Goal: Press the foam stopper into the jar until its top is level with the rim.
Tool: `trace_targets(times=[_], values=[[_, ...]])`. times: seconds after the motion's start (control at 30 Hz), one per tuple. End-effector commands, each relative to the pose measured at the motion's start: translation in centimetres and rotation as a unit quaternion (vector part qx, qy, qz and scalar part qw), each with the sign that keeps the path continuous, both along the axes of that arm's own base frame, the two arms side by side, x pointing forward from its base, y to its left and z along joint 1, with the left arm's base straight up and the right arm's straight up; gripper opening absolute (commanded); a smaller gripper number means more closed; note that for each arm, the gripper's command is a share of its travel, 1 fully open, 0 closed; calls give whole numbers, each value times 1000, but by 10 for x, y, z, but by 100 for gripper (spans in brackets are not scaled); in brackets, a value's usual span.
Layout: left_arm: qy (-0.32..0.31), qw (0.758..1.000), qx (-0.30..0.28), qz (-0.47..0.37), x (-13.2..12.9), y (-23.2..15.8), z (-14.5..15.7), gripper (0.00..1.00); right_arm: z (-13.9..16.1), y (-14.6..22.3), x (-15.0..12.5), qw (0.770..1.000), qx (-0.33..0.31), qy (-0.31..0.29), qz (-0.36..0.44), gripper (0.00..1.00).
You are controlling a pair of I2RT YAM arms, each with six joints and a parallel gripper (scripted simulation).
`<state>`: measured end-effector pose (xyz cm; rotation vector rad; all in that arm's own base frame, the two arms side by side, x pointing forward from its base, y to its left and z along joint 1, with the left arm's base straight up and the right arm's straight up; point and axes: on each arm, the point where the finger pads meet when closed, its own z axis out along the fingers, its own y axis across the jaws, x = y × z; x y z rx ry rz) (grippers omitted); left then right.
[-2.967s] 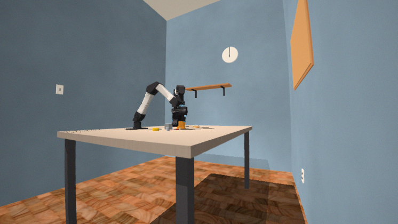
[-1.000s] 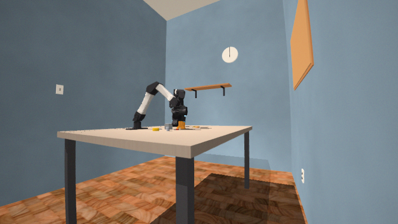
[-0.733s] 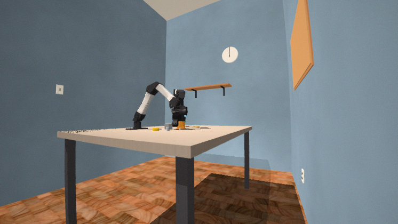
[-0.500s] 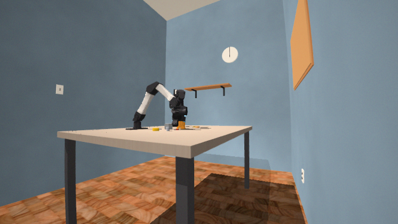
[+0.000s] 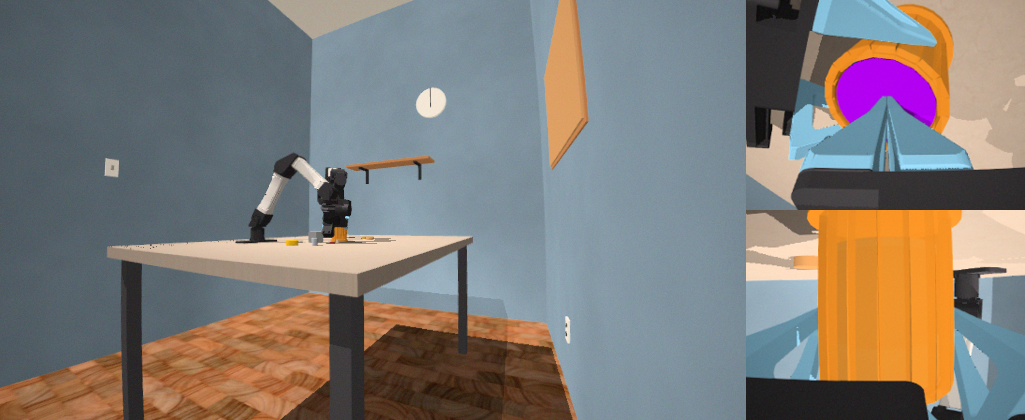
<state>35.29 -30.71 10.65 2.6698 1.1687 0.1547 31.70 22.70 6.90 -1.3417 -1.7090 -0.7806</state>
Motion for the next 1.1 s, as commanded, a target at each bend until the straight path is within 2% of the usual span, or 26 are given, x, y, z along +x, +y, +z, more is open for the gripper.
trace_targets(times=[0.0, 1.07], values=[[19, 1000, 16, 4, -3, 6, -25, 0, 13, 3, 10, 999, 11, -45, 6, 64], [24, 1000, 20, 5, -4, 8, -40, 0, 13, 3, 10, 999, 11, -45, 6, 64]])
